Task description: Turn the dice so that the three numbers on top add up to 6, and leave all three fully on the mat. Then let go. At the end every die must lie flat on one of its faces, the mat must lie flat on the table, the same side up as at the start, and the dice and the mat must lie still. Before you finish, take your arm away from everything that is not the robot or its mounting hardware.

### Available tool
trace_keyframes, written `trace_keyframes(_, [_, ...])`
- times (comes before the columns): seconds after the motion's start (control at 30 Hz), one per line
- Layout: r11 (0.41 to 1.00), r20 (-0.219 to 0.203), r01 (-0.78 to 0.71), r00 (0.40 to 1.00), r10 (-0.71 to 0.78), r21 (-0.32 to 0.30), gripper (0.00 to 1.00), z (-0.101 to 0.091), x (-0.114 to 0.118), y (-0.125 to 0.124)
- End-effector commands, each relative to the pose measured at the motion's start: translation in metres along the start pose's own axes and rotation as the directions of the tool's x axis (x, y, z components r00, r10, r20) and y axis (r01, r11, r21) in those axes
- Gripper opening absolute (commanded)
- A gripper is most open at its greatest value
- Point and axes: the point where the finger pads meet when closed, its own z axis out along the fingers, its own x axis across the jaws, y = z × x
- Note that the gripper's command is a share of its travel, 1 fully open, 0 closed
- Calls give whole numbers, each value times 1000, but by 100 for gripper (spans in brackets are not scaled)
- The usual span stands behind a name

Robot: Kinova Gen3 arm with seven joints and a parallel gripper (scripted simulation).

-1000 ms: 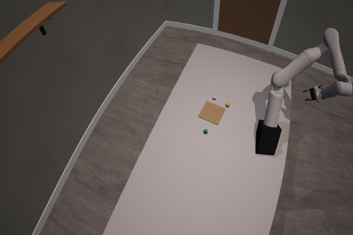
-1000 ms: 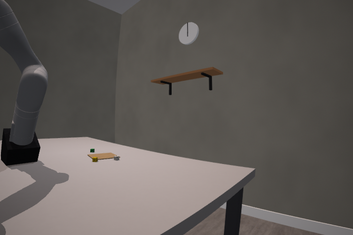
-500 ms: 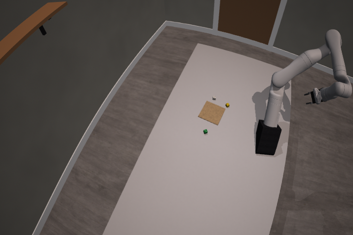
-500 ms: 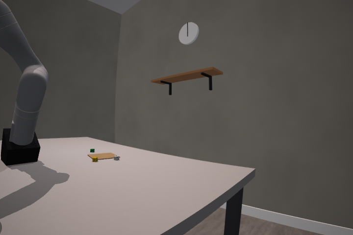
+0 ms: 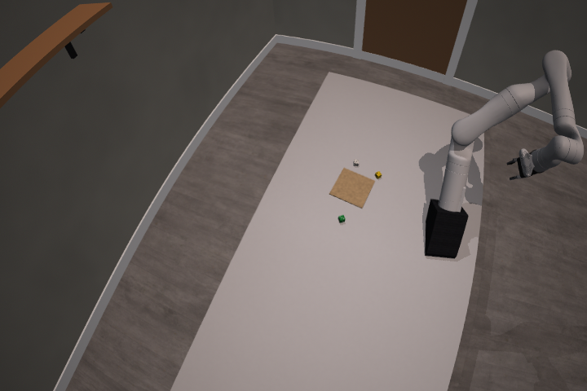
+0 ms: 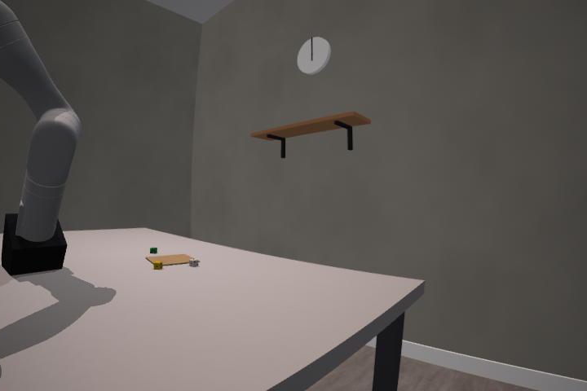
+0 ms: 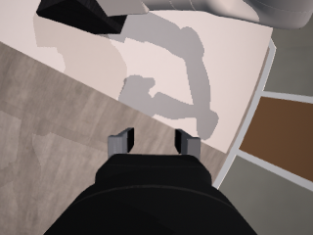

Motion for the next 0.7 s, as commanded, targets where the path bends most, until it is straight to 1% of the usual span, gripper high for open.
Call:
trace_keyframes(0.0, [1000,8,-14,1000,14,-16,100,-4,-4,-2])
trace_keyframes(0.17, [1000,8,-14,1000,14,-16,100,-4,-4,-2])
trace_keyframes(0.2, [998,47,-49,998,51,-42,100,-16,-17,-11])
trace_keyframes(0.47, [998,47,-49,998,51,-42,100,-16,-17,-11])
trace_keyframes(0.5, [994,85,-84,992,90,-69,100,-27,-31,-21])
trace_keyframes(0.67, [994,85,-84,992,90,-69,100,-27,-31,-21])
